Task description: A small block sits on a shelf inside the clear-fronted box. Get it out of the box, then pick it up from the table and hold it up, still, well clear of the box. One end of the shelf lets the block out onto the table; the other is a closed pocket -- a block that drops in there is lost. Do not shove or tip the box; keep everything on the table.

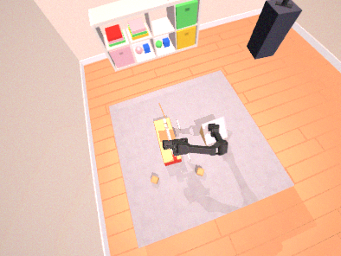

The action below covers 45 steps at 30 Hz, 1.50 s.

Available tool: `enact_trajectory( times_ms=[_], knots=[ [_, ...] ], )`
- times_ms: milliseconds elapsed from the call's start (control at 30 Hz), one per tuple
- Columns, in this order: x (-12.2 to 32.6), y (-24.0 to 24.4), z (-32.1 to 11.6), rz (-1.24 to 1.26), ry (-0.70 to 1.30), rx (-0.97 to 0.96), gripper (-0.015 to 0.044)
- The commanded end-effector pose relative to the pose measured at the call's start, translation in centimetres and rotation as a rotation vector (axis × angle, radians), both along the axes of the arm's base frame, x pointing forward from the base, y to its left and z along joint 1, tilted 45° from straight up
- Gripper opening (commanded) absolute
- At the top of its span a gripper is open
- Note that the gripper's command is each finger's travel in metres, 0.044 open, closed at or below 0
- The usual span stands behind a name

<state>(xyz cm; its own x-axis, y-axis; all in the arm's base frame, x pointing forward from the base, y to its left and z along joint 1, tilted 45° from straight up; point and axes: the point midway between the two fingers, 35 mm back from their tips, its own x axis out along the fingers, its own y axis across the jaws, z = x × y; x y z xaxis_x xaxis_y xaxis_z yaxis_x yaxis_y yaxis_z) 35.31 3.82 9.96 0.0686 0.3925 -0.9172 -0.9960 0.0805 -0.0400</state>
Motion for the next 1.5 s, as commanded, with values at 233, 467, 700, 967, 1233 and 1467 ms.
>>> enact_trajectory(
  times_ms=[233,467,700,967,1233,1467],
  knots=[
    [-2.6,2.1,-2.7,0.219,0.085,0.028,0.0400],
    [-2.8,2.7,-3.5,0.219,0.085,0.027,0.0400],
    [-2.9,3.4,-4.3,0.219,0.085,0.028,0.0400],
    [-3.2,4.3,-5.3,0.219,0.084,0.028,0.0400],
    [-3.5,5.0,-6.4,0.219,0.085,0.029,0.0400],
    [-3.8,5.7,-7.2,0.219,0.085,0.029,0.0400]
  ],
)
